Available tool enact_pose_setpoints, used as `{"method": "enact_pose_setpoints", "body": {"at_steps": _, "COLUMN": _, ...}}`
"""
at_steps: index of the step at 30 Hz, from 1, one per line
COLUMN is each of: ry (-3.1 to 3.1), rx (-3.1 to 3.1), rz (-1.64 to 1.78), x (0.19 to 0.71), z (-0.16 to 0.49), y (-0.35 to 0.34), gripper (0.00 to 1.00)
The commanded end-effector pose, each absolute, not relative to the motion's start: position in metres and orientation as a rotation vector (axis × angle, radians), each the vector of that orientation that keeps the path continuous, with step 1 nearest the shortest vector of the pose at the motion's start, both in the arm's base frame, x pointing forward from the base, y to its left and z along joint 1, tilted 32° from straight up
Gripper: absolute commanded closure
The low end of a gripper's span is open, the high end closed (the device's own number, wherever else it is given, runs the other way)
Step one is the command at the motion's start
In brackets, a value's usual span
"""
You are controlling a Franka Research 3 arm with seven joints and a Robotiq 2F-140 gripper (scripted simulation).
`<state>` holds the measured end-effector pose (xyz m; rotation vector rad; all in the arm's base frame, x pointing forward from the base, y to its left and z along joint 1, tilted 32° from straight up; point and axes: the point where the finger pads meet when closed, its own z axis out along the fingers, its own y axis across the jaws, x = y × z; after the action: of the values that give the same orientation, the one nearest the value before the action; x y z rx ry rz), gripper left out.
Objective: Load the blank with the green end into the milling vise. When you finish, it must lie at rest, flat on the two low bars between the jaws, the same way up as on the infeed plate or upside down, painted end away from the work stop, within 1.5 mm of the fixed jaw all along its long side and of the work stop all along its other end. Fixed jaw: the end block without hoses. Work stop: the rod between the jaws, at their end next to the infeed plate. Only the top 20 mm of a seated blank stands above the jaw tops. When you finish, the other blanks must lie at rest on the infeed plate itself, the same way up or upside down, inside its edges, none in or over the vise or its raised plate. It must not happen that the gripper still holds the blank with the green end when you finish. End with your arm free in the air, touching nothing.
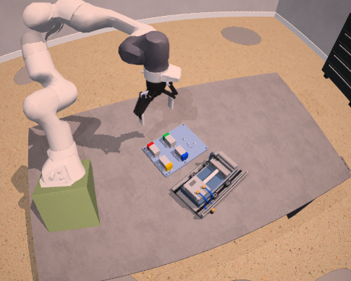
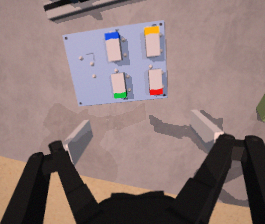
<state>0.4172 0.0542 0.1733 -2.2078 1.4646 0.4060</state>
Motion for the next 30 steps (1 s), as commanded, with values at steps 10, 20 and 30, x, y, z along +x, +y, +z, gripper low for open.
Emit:
{"method": "enact_pose_setpoints", "body": {"at_steps": 10, "ry": 1.474, "rx": -2.204, "rz": 0.407, "x": 0.4179, "z": 0.1691, "y": 0.0484, "gripper": 0.00}}
{"method": "enact_pose_setpoints", "body": {"at_steps": 20, "ry": 1.474, "rx": -2.204, "rz": 0.407, "x": 0.4190, "z": 0.1679, "y": 0.0457, "gripper": 0.00}}
{"method": "enact_pose_setpoints", "body": {"at_steps": 30, "ry": 1.474, "rx": -2.204, "rz": 0.407, "x": 0.4190, "z": 0.1679, "y": 0.0457, "gripper": 0.00}}
